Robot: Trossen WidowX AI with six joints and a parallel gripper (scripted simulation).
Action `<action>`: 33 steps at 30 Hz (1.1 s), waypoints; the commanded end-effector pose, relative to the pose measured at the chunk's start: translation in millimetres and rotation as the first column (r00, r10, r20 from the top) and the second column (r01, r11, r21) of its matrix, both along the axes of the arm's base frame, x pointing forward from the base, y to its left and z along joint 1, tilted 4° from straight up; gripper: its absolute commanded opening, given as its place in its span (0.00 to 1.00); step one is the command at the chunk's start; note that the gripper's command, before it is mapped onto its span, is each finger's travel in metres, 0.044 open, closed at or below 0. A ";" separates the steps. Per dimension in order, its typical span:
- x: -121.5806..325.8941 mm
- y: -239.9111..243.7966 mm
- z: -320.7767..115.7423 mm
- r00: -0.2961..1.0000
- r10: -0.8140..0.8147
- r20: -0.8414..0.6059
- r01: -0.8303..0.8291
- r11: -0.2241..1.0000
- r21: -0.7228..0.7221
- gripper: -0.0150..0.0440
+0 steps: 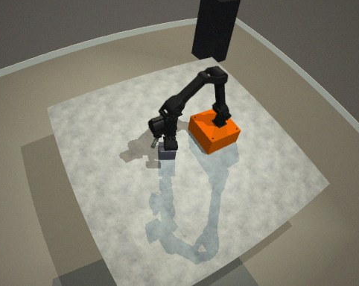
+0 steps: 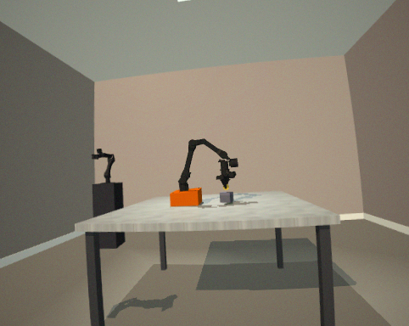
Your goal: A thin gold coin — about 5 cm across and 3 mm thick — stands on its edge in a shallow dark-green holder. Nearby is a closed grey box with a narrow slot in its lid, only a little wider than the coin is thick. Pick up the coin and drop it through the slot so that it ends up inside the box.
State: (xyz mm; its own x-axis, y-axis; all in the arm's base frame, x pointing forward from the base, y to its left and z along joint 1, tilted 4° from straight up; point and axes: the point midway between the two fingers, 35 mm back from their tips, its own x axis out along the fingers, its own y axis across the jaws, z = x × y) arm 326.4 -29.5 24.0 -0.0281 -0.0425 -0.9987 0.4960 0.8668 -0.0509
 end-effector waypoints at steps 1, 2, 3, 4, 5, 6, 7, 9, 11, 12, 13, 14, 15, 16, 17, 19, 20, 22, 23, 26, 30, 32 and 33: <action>-2.4 0.2 -3.1 1.000 -0.003 -0.004 0.003 1.000 0.001 0.25; -2.6 0.2 -3.5 1.000 -0.003 -0.004 0.003 1.000 0.001 0.25; -2.6 0.1 -4.0 1.000 -0.004 -0.004 0.004 1.000 0.001 0.25; -2.5 0.0 -4.4 1.000 -0.005 -0.004 0.005 1.000 0.001 0.25; -2.4 -0.1 -4.8 1.000 -0.005 -0.004 0.005 1.000 0.001 0.25; -2.2 -0.2 -5.2 1.000 -0.006 -0.004 0.006 1.000 0.000 0.25; -2.1 -0.2 -5.6 1.000 -0.006 -0.004 0.006 1.000 0.000 0.25; -1.6 -0.3 -6.6 1.000 -0.007 -0.004 0.007 1.000 0.000 0.25; -1.0 -0.4 -7.7 1.000 -0.007 -0.004 0.007 1.000 0.000 0.25; -0.8 -0.4 -8.2 1.000 -0.007 -0.004 0.007 1.000 0.000 0.25; -0.6 -0.4 -8.8 1.000 -0.006 -0.004 0.006 1.000 0.000 0.25; -0.4 -0.4 -9.3 1.000 -0.006 -0.004 0.006 1.000 0.000 0.25; -0.4 -0.4 -9.8 1.000 -0.006 -0.004 0.006 1.000 0.000 0.25; -0.4 -0.5 -10.3 1.000 -0.006 -0.004 0.006 1.000 0.000 0.25; -0.5 -0.5 -10.8 1.000 -0.005 -0.004 0.005 1.000 0.000 0.25; -0.8 -0.5 -11.8 1.000 -0.005 -0.004 0.005 1.000 0.000 0.25; -1.0 -0.5 -12.4 1.000 -0.004 -0.004 0.004 1.000 0.001 0.25; -1.5 -0.5 -13.4 1.000 -0.003 -0.004 0.003 1.000 0.001 0.25; -1.8 -0.5 -13.9 1.000 -0.003 -0.004 0.003 1.000 0.001 0.25; -2.5 -0.5 -15.2 1.000 -0.001 -0.004 0.001 1.000 0.001 0.25; -0.6 -0.6 -12.8 1.000 -0.003 0.000 0.003 1.000 0.000 0.39; -0.6 -0.6 -12.8 1.000 -0.003 0.000 0.003 1.000 0.000 0.48; -0.6 -0.6 -12.8 1.000 -0.003 0.000 0.003 1.000 0.000 0.52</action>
